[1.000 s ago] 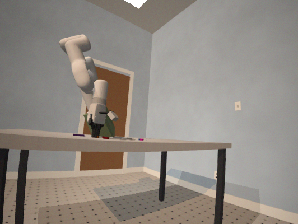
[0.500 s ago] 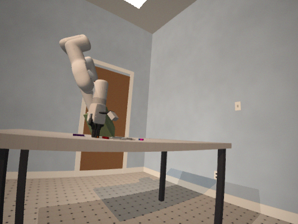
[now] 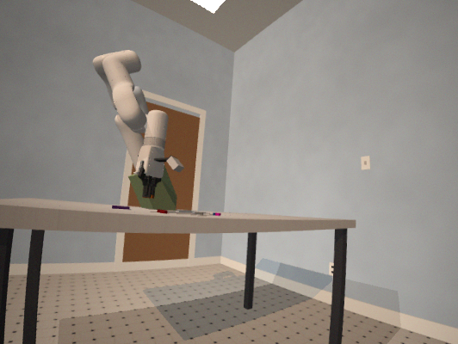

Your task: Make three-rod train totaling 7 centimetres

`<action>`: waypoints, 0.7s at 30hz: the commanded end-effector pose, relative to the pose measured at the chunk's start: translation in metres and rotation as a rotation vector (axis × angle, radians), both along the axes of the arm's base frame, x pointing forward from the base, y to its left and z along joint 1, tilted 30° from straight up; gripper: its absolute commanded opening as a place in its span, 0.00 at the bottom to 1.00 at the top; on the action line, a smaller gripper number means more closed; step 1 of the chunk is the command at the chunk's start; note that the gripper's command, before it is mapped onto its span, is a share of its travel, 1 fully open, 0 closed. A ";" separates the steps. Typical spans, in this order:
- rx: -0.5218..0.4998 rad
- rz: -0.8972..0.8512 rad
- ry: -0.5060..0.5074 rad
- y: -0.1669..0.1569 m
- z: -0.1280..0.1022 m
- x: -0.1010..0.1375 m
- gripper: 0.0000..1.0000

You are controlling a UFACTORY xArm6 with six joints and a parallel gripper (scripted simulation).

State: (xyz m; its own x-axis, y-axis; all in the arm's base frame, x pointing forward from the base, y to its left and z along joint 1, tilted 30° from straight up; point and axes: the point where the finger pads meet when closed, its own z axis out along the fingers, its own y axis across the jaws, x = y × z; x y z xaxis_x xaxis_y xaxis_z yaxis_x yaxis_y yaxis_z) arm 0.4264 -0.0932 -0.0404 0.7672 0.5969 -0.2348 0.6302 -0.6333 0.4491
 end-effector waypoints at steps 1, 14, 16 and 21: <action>-0.001 -0.001 0.003 0.020 0.037 -0.005 0.04; 0.000 -0.001 0.003 0.026 0.048 -0.006 0.04; 0.000 -0.001 0.003 0.026 0.048 -0.006 0.04; 0.004 -0.024 -0.010 0.040 0.042 0.004 0.04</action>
State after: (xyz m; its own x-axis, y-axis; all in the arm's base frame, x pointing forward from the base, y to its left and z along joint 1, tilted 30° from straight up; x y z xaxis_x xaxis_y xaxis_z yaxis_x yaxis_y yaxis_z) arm 0.4214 -0.0642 0.0046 0.7725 0.5895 -0.2361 0.6249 -0.6397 0.4475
